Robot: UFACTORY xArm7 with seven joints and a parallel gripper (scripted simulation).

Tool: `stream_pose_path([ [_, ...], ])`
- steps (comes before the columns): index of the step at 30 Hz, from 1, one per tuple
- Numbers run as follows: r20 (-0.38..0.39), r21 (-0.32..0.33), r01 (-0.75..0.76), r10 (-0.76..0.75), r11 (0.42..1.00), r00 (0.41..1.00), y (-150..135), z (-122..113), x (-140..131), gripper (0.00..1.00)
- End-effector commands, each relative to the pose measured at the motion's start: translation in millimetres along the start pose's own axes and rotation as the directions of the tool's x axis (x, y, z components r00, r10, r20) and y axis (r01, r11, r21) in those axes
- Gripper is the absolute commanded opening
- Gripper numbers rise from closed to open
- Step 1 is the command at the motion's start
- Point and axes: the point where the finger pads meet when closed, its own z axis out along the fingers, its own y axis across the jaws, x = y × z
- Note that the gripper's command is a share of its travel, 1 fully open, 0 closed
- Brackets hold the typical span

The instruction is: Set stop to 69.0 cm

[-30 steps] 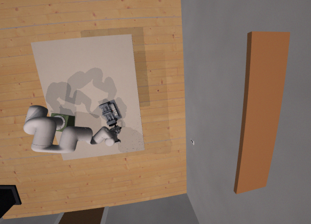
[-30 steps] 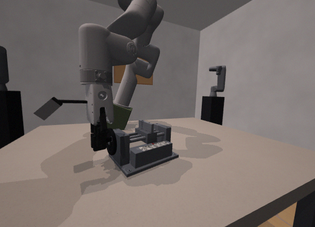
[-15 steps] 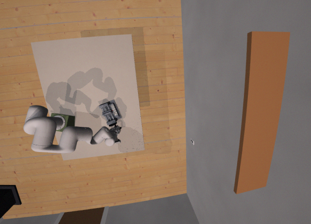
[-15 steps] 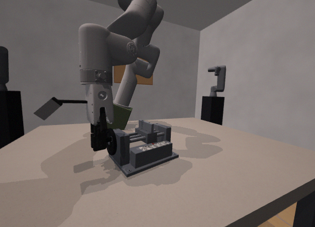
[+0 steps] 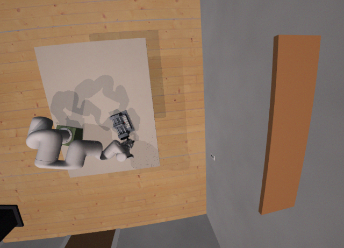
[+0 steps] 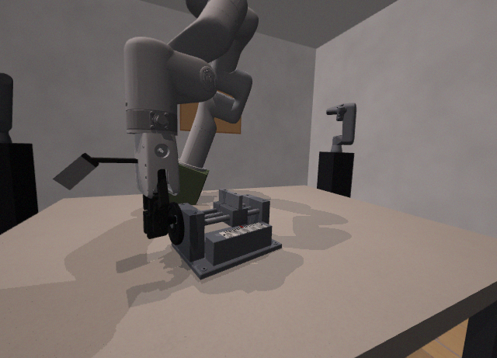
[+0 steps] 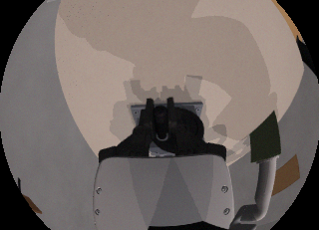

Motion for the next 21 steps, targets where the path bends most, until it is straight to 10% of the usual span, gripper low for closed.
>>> stream_pose_path([
  [1,-0.002,0.001,-0.001,0.001,1.000,1.000,-0.3,-0.7,1.0,0.06],
  [21,-0.002,0.001,-0.001,0.001,1.000,1.000,-2.4,3.1,1.0,0.06],
])
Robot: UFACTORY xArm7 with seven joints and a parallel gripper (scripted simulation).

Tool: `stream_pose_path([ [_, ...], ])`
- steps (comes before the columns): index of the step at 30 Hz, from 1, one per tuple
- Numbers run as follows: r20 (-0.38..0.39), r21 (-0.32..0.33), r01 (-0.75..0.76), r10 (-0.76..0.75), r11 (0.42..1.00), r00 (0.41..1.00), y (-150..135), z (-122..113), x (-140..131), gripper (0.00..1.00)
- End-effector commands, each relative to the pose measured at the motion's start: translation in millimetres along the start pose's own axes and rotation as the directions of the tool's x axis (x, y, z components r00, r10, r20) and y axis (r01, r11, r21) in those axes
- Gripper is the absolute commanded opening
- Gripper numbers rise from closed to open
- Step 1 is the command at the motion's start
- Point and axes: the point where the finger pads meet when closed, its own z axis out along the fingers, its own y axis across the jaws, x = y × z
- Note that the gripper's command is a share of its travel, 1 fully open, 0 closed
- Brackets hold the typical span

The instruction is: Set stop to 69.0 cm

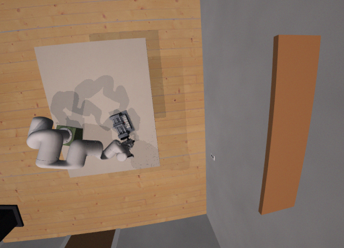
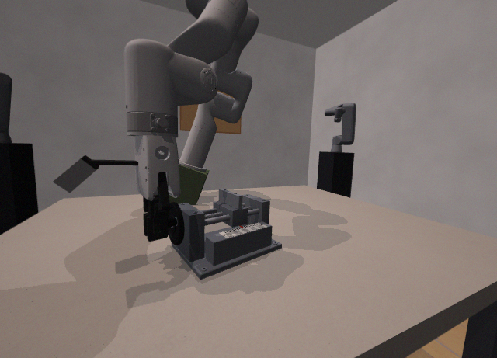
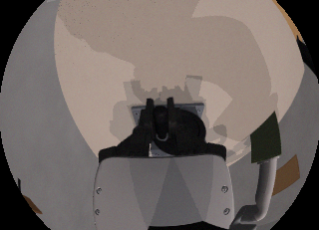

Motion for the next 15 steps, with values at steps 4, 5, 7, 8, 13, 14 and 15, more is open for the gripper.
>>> stream_pose_path([
  [4,-0.002,0.001,-0.001,0.001,1.000,1.000,-1.0,1.5,1.0,0.06],
  [5,-0.002,0.001,-0.001,0.001,1.000,1.000,-1.2,2.0,1.0,0.06],
  [7,-0.002,0.001,-0.001,0.001,1.000,1.000,-1.6,3.1,1.0,0.06],
  [8,-0.002,0.001,-0.001,0.001,1.000,1.000,-1.8,3.6,1.0,0.06],
  [13,-0.002,0.001,-0.001,0.001,1.000,1.000,-2.5,7.2,1.0,0.06],
  [14,-0.002,0.001,-0.001,0.001,1.000,1.000,-2.7,7.9,1.0,0.06],
  [15,-0.002,0.001,-0.001,0.001,1.000,1.000,-2.7,7.9,1.0,0.06],
])
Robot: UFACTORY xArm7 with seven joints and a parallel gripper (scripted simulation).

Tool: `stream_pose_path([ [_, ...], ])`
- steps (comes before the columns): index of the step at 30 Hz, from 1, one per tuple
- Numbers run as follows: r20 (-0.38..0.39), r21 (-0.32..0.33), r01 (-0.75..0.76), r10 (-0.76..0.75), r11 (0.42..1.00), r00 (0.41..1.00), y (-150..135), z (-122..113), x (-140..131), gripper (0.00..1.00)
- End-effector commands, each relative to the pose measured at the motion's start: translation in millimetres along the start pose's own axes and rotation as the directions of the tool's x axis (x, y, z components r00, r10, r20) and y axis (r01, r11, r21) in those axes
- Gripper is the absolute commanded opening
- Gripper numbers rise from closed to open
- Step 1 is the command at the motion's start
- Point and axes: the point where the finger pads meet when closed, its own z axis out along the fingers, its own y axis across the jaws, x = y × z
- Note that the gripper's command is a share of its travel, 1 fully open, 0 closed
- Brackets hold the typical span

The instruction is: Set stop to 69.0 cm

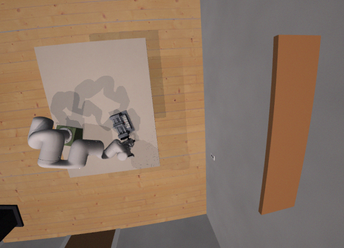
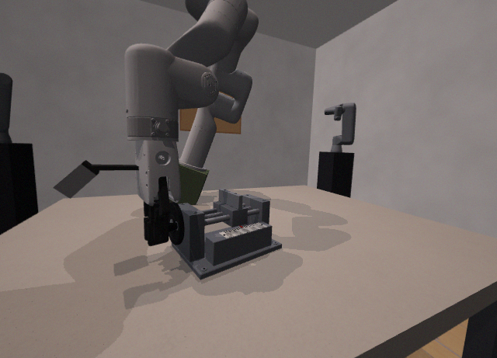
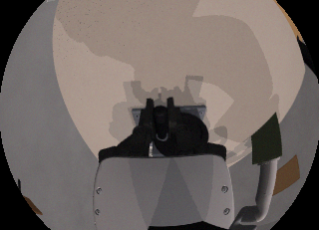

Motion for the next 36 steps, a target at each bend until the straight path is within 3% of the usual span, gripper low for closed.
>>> stream_pose_path([
  [1,-0.002,0.001,-0.001,0.001,1.000,1.000,-0.3,0.8,1.0,0.06],
  [36,-0.002,0.001,-0.001,0.001,1.000,1.000,22.2,30.9,1.0,0.06],
])
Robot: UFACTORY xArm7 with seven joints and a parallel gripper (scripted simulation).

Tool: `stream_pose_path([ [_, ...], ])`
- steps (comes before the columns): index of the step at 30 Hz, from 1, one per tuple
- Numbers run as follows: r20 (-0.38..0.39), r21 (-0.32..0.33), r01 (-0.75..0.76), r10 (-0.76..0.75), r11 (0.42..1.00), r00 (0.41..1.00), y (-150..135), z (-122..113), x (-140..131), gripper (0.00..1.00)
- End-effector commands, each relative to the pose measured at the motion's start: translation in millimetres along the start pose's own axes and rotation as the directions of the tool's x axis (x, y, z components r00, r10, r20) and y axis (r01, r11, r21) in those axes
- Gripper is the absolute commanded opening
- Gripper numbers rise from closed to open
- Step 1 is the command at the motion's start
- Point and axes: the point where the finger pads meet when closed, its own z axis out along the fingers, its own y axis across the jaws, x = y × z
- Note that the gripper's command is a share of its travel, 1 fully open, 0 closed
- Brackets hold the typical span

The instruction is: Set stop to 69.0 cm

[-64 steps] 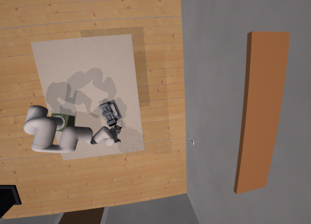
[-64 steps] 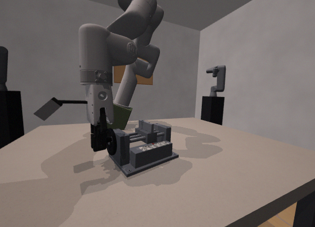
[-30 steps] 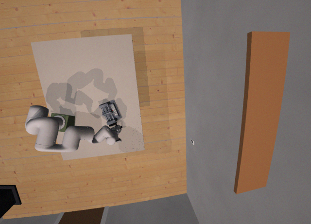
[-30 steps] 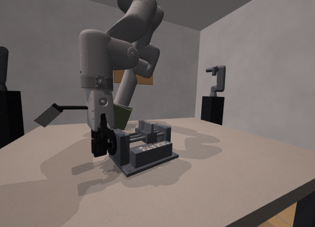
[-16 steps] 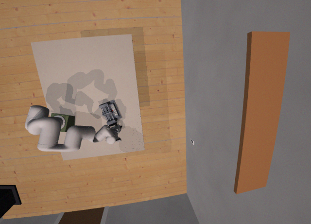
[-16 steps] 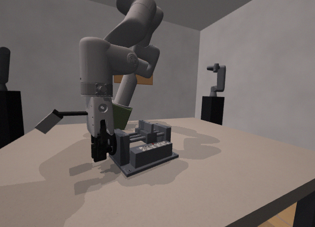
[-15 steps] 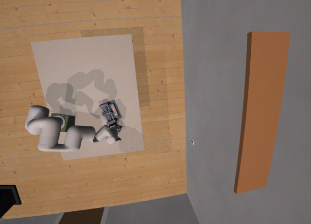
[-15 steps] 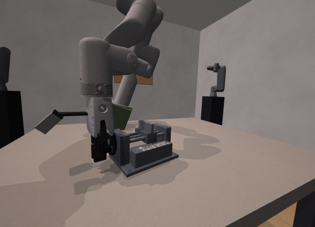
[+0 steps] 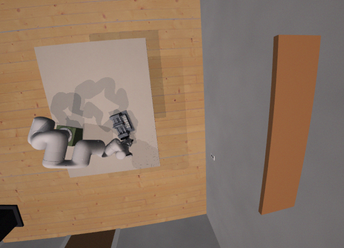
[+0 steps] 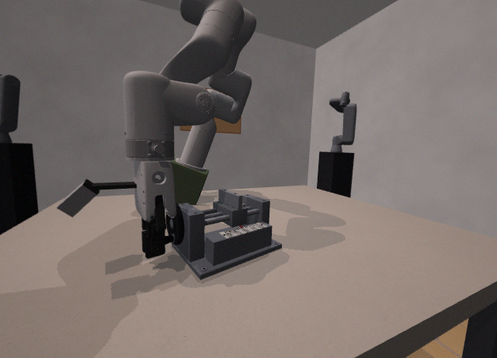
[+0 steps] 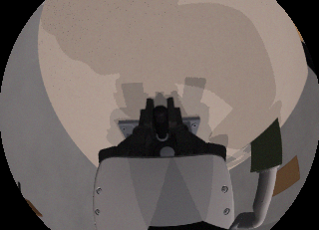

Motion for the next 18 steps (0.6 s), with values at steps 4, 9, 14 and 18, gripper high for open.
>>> stream_pose_path([
  [4,-0.004,0.005,0.002,-0.002,1.000,1.000,6.8,-0.3,1.1,0.06],
  [9,-0.004,0.005,0.002,-0.002,1.000,1.000,14.2,-1.8,1.1,0.06],
  [14,-0.004,0.005,0.002,-0.002,1.000,1.000,21.3,-5.5,1.1,0.06],
  [18,-0.004,0.005,0.002,-0.002,1.000,1.000,24.1,-7.6,1.1,0.06],
])
